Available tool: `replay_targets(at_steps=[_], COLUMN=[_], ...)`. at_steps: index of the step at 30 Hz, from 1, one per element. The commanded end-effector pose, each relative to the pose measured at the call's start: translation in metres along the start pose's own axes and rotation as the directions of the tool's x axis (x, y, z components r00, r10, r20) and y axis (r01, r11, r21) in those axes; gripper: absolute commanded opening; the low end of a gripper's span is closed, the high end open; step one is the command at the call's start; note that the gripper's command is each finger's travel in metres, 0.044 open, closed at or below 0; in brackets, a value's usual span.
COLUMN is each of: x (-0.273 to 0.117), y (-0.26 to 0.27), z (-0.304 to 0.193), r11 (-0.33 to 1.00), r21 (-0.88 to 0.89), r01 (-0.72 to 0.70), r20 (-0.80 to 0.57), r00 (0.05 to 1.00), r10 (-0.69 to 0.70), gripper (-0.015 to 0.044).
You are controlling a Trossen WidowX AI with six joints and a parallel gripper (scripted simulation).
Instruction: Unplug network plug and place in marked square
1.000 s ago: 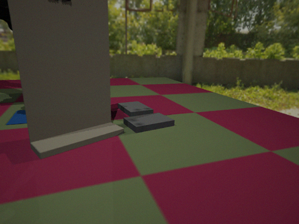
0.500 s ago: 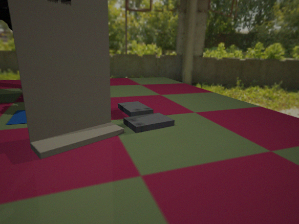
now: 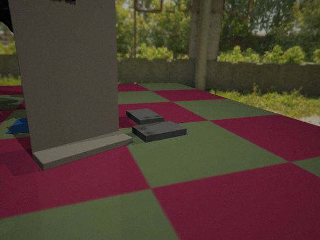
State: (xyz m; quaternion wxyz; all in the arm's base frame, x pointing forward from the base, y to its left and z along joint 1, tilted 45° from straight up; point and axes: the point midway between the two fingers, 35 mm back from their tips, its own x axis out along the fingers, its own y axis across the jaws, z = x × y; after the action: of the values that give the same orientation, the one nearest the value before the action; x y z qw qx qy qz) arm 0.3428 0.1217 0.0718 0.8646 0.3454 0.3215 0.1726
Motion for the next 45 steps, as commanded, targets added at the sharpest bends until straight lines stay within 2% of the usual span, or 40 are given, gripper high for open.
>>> replay_targets(at_steps=[1,45], x=[-0.003,-0.022], y=[0.001,0.001], z=[-0.001,-0.006], r11=[1.000,1.000], r21=[-0.005,-0.005], r01=[-0.003,-0.002], r20=[-0.002,-0.002], r00=[1.000,1.000], r10=[0.003,0.002], gripper=[0.0000,0.0000])
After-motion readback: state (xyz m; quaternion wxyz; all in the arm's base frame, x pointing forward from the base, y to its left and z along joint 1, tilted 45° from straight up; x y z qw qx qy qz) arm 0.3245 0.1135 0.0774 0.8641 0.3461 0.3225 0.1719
